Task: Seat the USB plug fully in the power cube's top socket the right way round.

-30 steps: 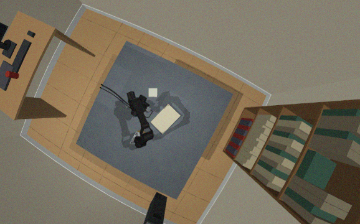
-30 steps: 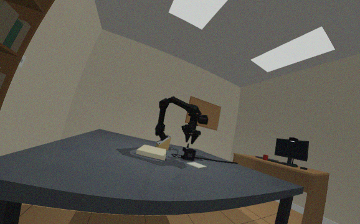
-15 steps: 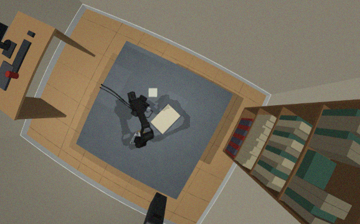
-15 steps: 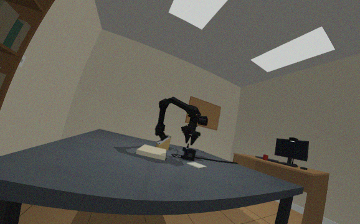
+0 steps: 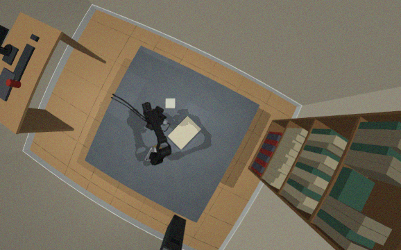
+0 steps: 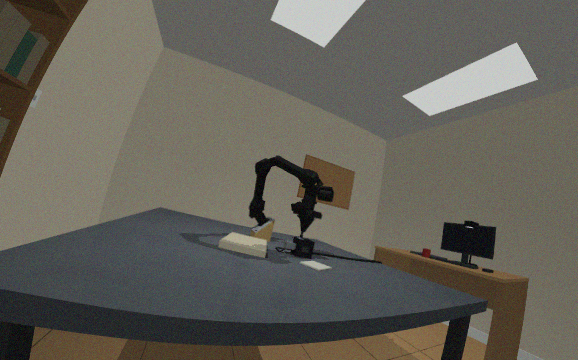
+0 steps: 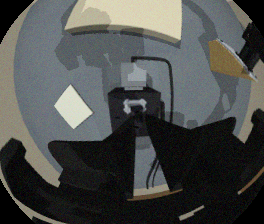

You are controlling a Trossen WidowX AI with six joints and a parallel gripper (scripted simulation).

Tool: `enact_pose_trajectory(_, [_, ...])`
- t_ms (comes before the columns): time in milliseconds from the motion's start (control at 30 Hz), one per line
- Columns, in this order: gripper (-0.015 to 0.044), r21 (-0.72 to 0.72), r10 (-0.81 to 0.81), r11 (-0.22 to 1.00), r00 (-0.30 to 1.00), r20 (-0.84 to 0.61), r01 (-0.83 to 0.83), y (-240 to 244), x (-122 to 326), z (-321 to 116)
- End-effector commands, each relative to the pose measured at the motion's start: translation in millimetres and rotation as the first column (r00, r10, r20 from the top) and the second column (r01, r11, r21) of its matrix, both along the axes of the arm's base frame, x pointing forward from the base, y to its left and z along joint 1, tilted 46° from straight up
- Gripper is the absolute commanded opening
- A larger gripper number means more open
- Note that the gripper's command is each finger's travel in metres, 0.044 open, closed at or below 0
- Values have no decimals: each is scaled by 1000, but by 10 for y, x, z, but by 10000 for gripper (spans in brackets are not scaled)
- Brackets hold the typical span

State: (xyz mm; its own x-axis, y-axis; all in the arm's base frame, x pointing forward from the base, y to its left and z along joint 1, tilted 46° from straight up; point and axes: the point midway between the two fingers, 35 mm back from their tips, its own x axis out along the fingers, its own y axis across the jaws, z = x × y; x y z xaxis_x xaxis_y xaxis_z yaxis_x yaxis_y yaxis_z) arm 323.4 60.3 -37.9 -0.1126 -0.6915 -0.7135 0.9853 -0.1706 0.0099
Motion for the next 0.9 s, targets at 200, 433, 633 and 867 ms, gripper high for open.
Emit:
enact_pose_trajectory(200, [0, 0, 0, 1000, 1000, 1, 0, 0, 2, 1])
enact_pose_trajectory(433, [0, 0, 0, 1000, 1000, 1, 0, 0, 2, 1])
enact_pose_trajectory(633, [0, 0, 0, 1000, 1000, 1, 0, 11, 4, 12])
enact_pose_trajectory(867, [0, 0, 0, 1000, 1000, 1, 0, 44, 9, 45])
